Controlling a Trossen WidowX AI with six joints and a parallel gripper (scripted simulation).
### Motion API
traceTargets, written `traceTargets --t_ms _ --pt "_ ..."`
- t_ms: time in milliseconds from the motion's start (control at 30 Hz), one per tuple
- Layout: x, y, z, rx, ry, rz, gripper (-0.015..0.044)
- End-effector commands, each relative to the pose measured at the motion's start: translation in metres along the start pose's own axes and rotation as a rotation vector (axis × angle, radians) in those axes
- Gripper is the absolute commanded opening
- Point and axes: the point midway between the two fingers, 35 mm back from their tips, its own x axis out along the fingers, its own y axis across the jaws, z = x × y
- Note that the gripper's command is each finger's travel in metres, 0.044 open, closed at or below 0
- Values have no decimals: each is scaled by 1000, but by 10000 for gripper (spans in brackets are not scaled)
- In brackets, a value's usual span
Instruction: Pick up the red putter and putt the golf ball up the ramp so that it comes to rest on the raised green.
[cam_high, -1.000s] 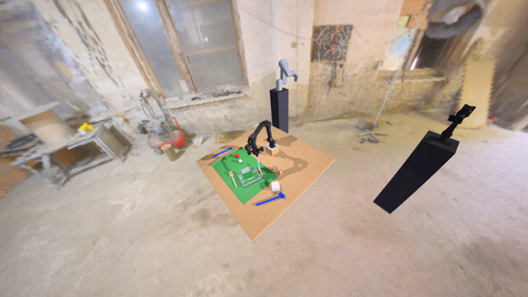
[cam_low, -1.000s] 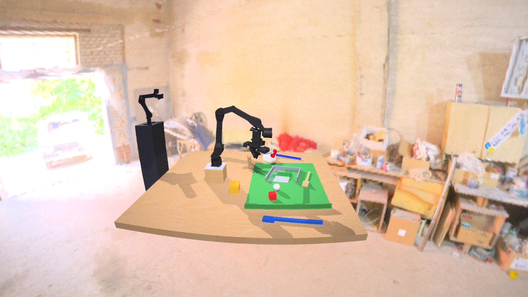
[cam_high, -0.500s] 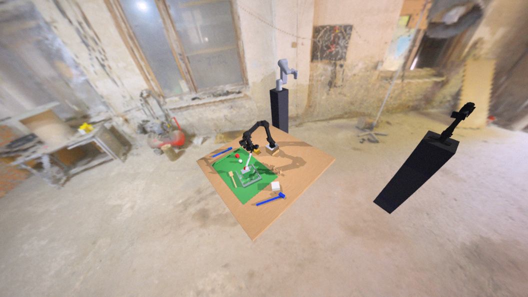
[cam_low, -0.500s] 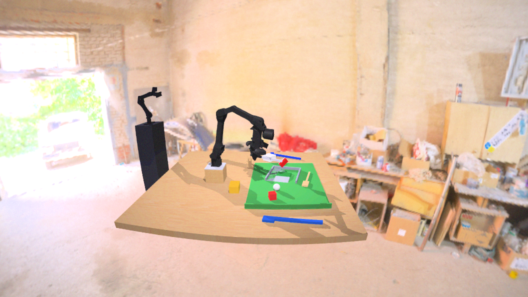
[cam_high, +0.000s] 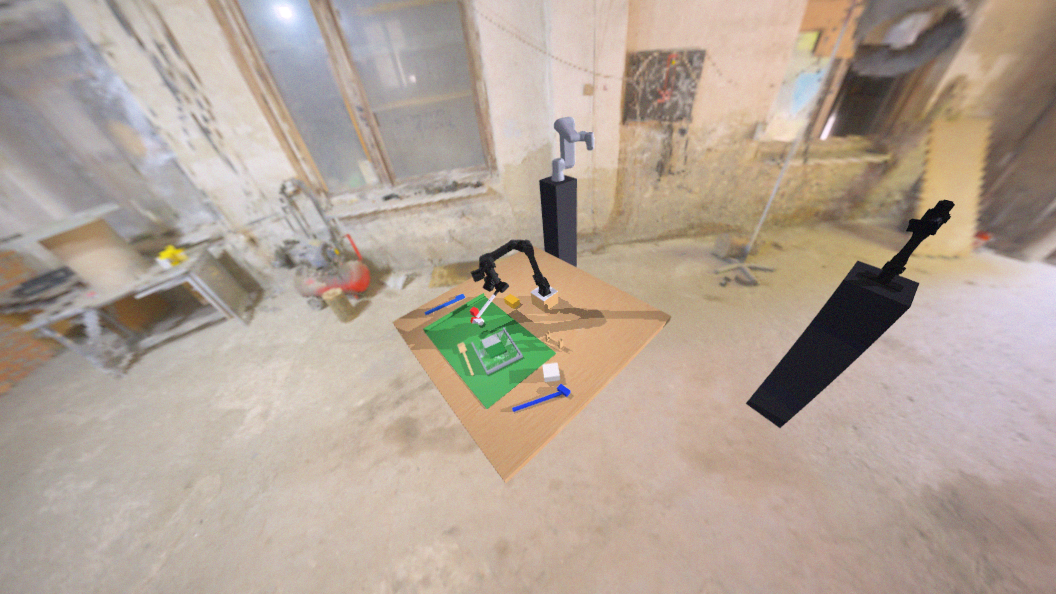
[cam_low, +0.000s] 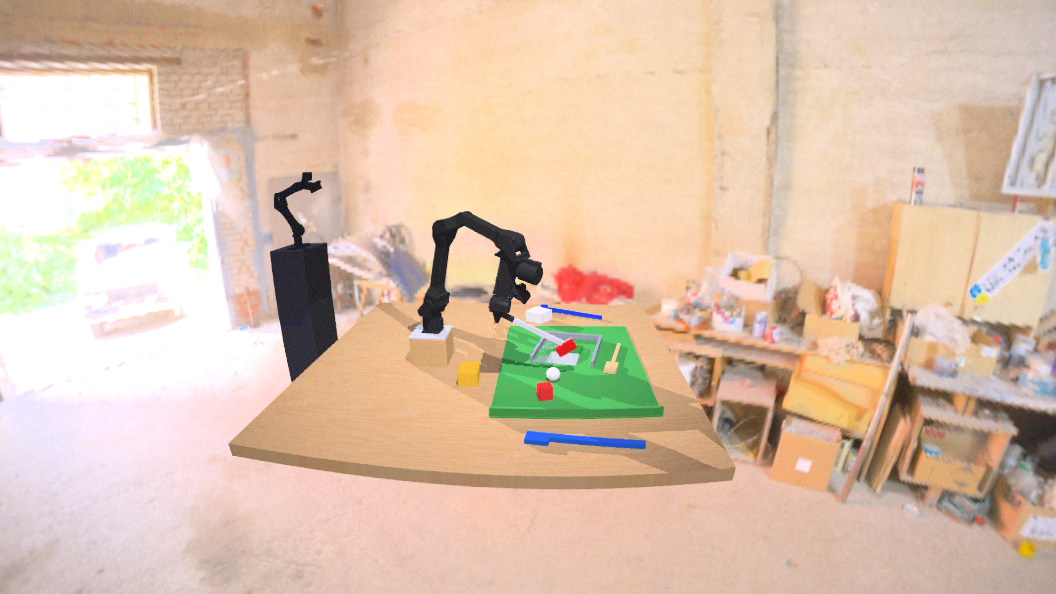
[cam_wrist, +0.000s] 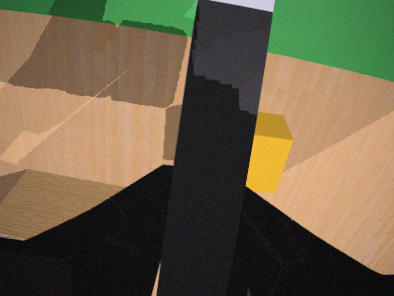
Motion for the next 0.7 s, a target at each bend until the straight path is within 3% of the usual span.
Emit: traceTargets --t_ms 0,333,667 --pt "-7 -21 -12 132 18 -4 0" --pt "-9 -37 -23 243 42 -1 0" --pt "25 -39 -16 243 42 -1 0"
